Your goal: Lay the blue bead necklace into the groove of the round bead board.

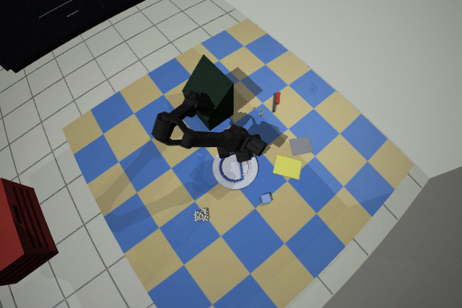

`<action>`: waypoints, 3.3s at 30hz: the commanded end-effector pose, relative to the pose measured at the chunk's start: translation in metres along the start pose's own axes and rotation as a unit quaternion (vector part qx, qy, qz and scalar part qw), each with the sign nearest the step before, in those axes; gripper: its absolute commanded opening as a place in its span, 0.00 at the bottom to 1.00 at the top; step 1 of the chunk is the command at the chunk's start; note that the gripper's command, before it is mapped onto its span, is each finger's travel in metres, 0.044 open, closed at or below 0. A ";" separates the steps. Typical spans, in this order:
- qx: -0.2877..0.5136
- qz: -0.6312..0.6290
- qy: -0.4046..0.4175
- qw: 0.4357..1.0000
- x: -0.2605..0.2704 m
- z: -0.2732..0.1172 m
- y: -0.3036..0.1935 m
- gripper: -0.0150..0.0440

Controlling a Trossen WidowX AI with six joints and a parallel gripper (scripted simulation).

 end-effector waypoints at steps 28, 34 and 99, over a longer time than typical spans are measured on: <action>-0.001 0.069 0.002 0.998 -0.004 -0.020 0.012 0.46; 0.000 0.069 0.002 0.998 -0.004 -0.010 0.012 0.46; 0.001 0.068 0.001 0.998 -0.005 0.000 0.011 0.25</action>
Point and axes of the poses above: the point midway between the two fingers, 35 mm back from their tips, its own z axis out along the fingers, its own x axis across the jaws, y = z × x, the point moved 6 cm from there along -z, back along the fingers, and after that the axes turned 15 degrees about -z, right-handed, at the moved point
